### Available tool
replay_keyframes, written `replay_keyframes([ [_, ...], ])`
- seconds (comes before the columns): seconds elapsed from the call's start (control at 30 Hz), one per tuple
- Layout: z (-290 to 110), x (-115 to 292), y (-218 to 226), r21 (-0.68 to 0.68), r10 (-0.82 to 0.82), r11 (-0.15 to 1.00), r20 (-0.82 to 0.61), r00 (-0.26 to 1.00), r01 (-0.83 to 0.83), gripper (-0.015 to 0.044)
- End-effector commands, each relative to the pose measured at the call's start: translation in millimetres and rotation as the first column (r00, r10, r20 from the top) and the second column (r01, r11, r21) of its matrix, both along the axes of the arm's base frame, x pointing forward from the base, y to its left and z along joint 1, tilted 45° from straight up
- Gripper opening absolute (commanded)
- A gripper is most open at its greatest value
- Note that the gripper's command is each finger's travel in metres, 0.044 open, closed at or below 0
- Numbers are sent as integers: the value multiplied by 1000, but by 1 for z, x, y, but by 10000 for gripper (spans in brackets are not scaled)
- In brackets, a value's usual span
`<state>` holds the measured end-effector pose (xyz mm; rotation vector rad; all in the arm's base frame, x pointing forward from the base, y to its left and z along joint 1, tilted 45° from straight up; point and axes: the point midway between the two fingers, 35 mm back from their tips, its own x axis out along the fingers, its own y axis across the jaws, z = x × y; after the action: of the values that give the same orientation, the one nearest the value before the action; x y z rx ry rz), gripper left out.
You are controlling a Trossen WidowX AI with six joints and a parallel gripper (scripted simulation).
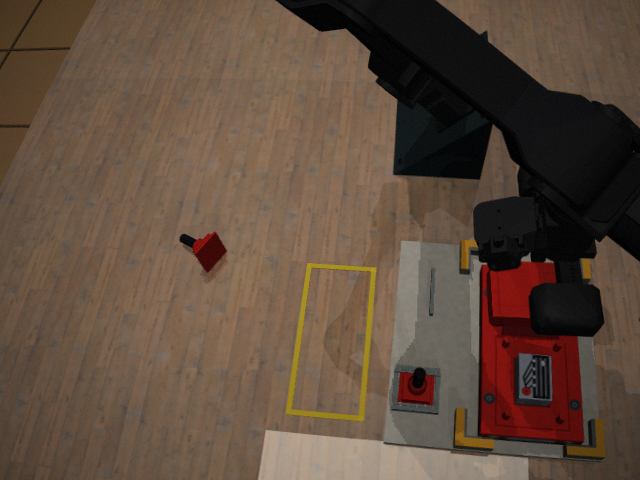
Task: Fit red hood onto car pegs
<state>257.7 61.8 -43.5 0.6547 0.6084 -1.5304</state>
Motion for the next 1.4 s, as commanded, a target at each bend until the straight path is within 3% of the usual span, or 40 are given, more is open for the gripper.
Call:
replay_keyframes([
  [0.0,-3,-1,-4,-6,3,1000,-5,1000,-3,440],
  [1.37,-19,-1,-19,-7,3,1000,-5,1000,-3,440],
])
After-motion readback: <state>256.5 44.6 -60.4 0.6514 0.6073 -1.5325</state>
